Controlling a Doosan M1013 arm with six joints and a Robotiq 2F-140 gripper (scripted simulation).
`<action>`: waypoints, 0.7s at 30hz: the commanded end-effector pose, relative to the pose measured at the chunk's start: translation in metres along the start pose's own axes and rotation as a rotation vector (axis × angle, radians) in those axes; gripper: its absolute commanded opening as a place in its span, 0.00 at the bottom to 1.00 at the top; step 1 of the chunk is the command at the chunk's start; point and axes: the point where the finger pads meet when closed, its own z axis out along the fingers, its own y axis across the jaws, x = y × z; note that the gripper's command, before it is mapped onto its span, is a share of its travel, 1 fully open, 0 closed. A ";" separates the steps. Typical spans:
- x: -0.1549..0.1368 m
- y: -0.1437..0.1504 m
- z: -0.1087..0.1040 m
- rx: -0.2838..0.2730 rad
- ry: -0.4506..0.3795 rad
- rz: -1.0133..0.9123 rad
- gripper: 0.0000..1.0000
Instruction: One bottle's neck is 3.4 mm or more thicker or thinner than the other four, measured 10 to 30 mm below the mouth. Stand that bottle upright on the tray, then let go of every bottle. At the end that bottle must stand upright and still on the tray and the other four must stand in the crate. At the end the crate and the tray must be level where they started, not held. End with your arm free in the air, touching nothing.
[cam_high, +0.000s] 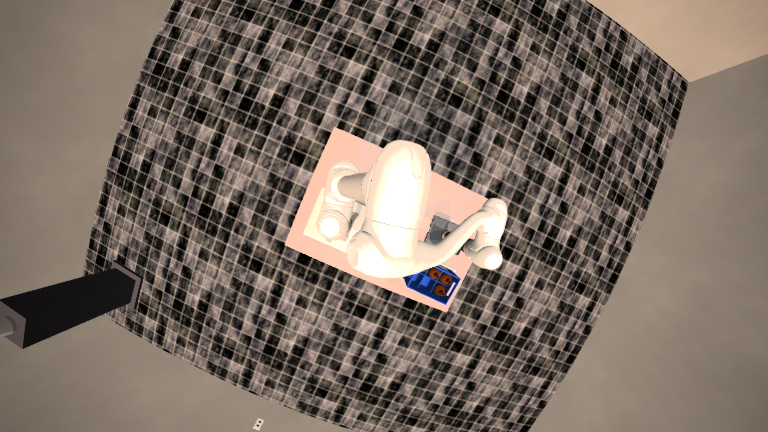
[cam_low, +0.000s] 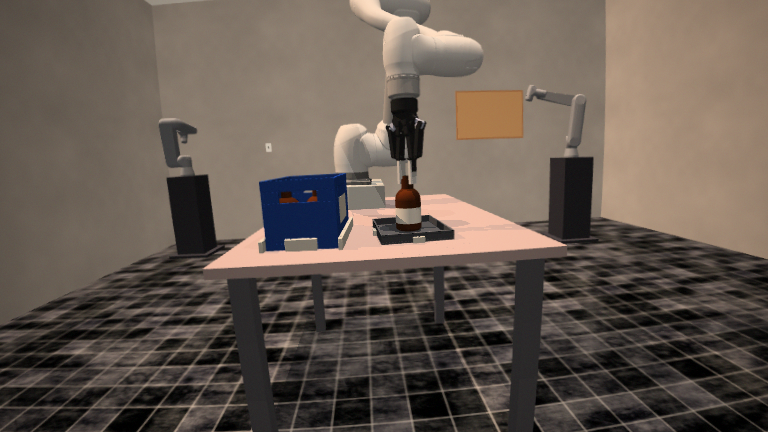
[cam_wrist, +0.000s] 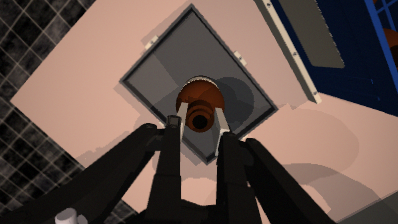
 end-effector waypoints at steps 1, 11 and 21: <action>0.000 0.000 0.000 0.000 0.000 0.000 0.00; 0.000 0.000 0.002 0.000 0.000 0.000 0.00; 0.000 0.000 0.003 0.000 0.000 0.000 0.00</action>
